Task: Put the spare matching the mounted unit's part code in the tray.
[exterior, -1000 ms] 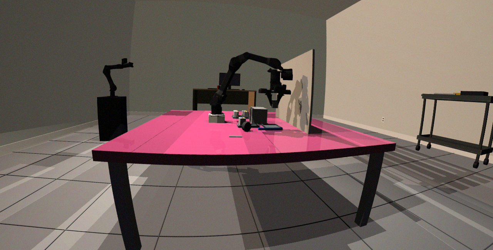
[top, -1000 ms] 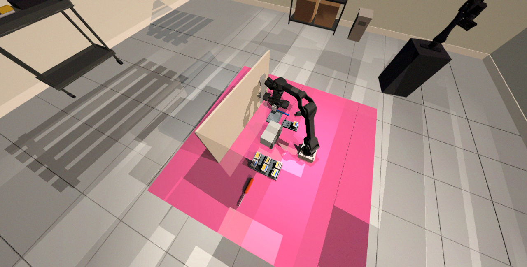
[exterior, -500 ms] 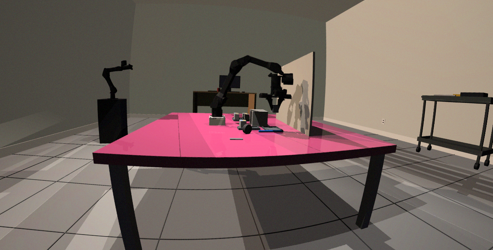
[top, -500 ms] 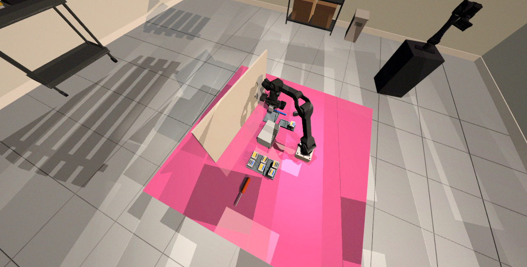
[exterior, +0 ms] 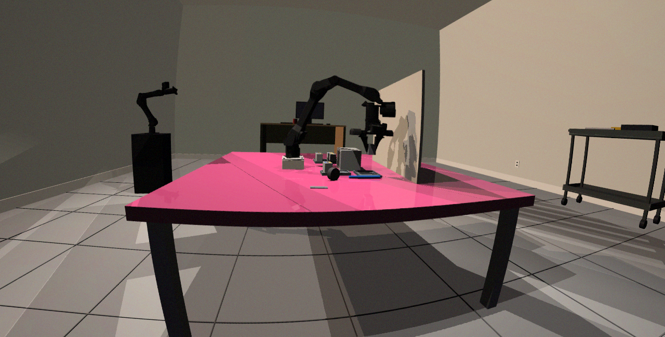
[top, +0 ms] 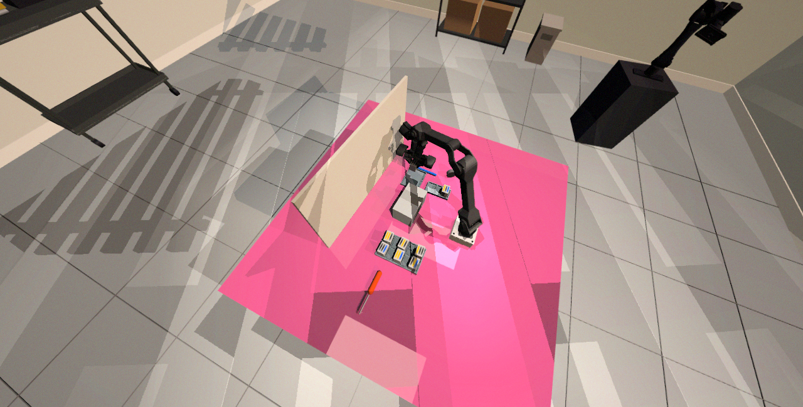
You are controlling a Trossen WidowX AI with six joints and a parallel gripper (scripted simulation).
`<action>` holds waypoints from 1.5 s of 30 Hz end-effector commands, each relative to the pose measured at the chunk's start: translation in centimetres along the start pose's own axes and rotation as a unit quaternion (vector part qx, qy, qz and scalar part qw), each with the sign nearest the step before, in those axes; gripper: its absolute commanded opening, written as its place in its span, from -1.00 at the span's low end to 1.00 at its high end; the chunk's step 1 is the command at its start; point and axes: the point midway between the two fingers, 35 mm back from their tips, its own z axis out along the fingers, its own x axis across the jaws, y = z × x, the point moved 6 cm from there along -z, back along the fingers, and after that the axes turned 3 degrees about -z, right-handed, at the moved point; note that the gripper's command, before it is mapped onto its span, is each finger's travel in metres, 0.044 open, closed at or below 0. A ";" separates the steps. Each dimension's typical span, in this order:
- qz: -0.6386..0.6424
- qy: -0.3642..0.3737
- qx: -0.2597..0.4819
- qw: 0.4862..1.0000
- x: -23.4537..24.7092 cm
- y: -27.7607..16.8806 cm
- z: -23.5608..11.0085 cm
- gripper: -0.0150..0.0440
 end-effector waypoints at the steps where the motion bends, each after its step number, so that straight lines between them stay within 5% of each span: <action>1: 0.000 -0.002 0.004 1.000 -0.1 -0.1 0.6 -0.49; 45: 0.000 -0.002 0.004 1.000 -0.3 -0.2 4.2 -0.49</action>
